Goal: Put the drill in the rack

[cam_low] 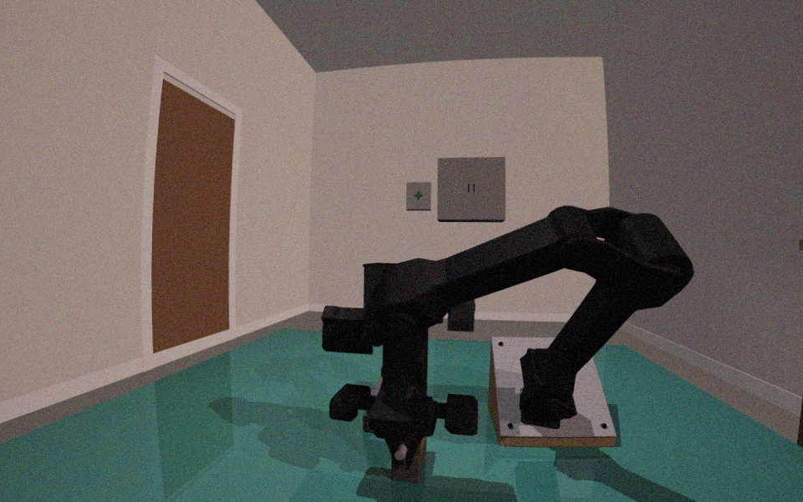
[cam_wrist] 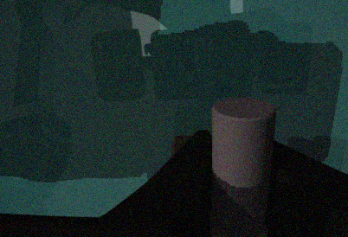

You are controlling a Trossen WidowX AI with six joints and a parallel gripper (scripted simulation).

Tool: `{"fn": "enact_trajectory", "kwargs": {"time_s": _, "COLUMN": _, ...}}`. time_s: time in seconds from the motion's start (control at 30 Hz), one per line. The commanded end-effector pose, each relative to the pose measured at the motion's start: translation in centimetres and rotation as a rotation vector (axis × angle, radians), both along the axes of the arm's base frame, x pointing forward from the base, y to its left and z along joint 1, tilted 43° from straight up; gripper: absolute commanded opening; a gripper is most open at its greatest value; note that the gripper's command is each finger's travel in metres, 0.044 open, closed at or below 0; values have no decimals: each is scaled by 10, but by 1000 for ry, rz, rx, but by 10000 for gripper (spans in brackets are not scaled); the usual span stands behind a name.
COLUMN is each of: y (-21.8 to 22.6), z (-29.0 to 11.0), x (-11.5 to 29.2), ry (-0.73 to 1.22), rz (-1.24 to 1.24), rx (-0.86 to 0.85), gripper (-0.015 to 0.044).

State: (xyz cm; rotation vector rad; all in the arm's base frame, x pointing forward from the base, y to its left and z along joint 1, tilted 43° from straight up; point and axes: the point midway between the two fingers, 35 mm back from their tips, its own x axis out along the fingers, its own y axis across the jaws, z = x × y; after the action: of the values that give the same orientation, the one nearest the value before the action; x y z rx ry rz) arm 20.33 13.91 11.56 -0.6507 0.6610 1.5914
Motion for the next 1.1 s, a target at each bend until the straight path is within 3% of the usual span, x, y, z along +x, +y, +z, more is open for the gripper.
{"fn": "enact_trajectory", "kwargs": {"time_s": 0.0, "y": 2, "z": -2, "x": -1, "ry": 4, "rz": -4, "rx": 3, "gripper": 0}}
{"fn": "enact_trajectory", "kwargs": {"time_s": 1.07, "y": 20, "z": -22, "x": -4, "ry": 4, "rz": -4, "rx": 4, "gripper": 0}}
